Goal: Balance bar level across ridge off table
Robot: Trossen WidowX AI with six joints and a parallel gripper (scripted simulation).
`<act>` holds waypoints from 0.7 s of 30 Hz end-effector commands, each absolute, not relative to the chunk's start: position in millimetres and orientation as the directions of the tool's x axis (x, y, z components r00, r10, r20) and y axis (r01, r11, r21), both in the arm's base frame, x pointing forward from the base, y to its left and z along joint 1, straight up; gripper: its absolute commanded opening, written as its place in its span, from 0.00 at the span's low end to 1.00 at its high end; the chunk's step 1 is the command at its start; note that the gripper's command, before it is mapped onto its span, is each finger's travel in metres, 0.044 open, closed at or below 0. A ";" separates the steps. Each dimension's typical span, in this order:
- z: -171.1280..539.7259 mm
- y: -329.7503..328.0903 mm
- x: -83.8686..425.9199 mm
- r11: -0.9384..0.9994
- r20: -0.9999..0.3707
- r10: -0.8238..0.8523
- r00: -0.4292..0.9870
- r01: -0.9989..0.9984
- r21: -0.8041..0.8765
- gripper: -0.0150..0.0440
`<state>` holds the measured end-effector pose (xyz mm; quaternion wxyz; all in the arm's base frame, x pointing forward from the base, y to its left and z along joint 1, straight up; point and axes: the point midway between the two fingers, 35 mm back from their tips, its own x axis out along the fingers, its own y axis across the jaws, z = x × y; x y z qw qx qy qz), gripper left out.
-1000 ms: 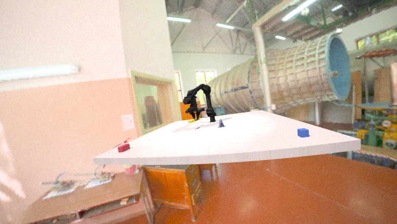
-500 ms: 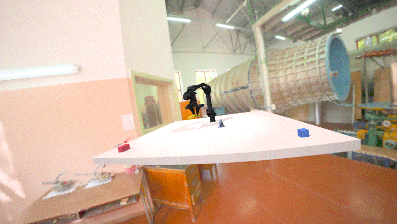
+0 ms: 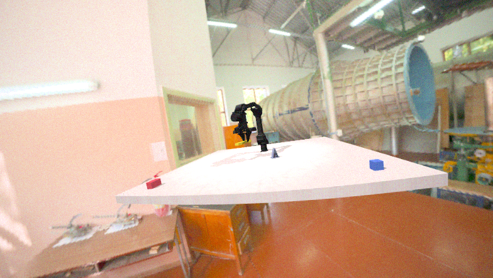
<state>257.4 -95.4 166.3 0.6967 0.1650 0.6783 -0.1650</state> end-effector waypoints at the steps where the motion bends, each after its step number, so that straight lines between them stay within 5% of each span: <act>1: 167.5 -85.9 264.7 0.873 -1.000 -0.008 0.026 0.487 0.005 0.25; 21: 169.3 -21.6 293.8 0.750 -1.000 -0.002 0.029 0.661 0.017 0.25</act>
